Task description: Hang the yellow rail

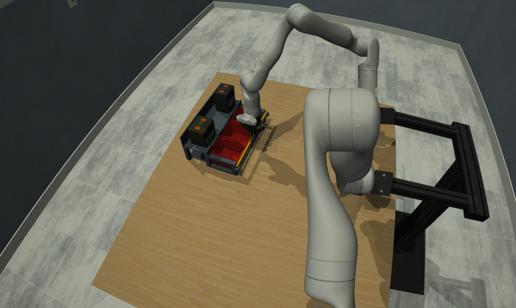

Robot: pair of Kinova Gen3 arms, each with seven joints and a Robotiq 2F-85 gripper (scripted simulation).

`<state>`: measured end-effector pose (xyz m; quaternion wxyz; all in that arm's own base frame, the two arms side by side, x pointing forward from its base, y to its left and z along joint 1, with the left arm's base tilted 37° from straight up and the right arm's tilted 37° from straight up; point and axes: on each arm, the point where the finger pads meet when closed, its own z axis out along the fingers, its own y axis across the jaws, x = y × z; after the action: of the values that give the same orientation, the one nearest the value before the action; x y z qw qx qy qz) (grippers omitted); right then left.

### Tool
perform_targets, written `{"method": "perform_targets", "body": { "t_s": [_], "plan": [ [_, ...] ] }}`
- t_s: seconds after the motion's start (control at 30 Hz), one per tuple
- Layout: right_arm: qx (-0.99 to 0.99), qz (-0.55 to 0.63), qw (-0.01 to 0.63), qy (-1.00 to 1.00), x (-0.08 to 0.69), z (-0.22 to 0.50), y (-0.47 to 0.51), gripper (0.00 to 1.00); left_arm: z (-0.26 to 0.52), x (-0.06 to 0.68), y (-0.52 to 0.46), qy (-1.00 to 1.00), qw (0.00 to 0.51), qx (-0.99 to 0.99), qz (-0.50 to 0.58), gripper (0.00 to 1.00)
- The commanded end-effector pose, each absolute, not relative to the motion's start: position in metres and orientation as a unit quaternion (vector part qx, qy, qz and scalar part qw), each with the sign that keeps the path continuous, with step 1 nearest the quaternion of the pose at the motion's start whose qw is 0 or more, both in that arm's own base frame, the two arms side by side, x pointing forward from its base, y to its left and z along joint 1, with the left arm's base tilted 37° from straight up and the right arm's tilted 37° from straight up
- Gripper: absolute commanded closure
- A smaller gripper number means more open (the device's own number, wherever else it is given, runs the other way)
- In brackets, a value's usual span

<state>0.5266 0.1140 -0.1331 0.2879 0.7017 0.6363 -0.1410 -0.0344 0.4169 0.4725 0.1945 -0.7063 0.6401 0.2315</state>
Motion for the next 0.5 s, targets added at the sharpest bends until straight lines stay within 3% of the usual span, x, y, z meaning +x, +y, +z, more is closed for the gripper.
{"method": "perform_targets", "body": {
  "t_s": [0.0,0.47],
  "plan": [
    [0.703,-0.136,0.286,0.637,0.5287,-0.135,0.1171,0.903,0.472,-0.0331,0.4166,0.646,0.19,-0.702,0.231,0.002],
    [0.702,-0.137,0.286,0.638,0.529,-0.1363,0.1161,0.903,0.472,-0.0331,0.4166,0.646,0.19,-0.702,0.231,0.002]
  ]
}}
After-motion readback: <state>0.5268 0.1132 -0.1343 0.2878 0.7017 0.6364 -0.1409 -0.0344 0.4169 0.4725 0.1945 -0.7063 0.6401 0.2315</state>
